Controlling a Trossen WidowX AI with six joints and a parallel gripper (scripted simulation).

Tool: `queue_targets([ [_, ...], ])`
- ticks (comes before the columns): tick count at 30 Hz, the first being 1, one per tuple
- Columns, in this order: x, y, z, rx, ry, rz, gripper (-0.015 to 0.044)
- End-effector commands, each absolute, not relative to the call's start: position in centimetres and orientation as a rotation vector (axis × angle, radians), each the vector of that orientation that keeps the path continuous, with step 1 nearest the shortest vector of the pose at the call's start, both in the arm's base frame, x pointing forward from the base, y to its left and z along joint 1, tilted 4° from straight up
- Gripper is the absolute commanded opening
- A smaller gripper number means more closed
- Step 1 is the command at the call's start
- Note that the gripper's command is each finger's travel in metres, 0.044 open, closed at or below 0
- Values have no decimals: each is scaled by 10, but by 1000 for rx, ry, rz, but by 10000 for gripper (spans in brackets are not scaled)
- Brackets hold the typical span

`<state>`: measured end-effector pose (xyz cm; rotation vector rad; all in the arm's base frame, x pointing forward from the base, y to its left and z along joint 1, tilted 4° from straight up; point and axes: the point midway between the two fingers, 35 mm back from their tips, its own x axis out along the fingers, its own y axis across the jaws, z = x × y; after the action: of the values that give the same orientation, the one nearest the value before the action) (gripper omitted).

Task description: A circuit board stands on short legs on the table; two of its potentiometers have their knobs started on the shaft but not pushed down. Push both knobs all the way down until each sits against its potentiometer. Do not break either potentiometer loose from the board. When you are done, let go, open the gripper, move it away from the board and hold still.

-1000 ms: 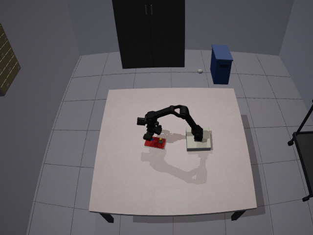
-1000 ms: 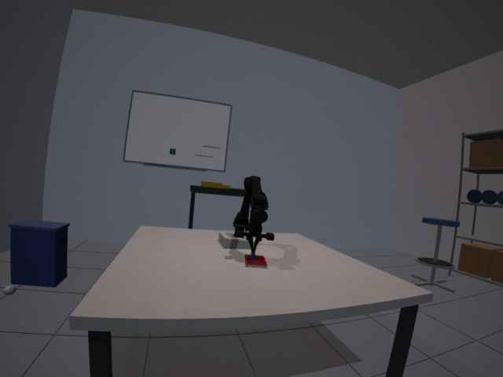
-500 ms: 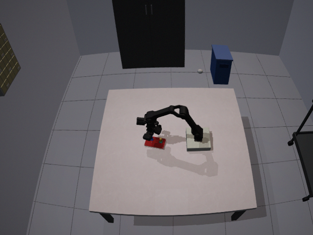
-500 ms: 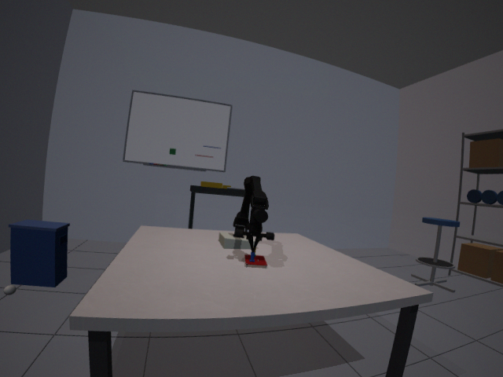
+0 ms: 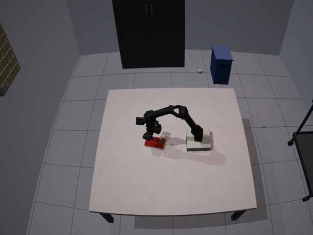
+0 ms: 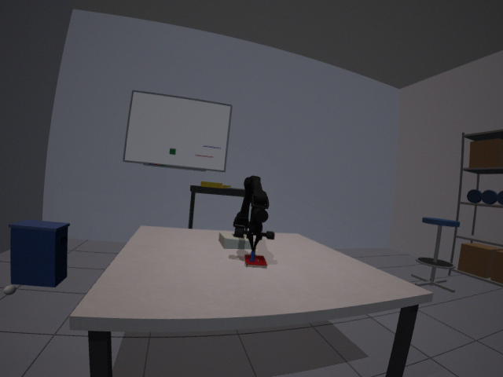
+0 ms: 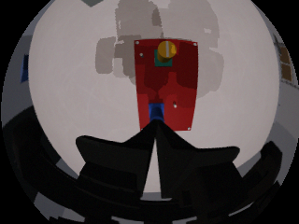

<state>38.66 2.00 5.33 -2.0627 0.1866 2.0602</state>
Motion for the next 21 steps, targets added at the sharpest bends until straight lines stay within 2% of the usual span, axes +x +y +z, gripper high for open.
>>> queue_targets([
  [1,388,20,62,-2068,181,2054,0],
  [7,388,19,66,-2068,181,2054,0],
  [16,384,19,60,-2055,190,2066,236],
  [21,334,21,79,-2054,187,2068,368],
])
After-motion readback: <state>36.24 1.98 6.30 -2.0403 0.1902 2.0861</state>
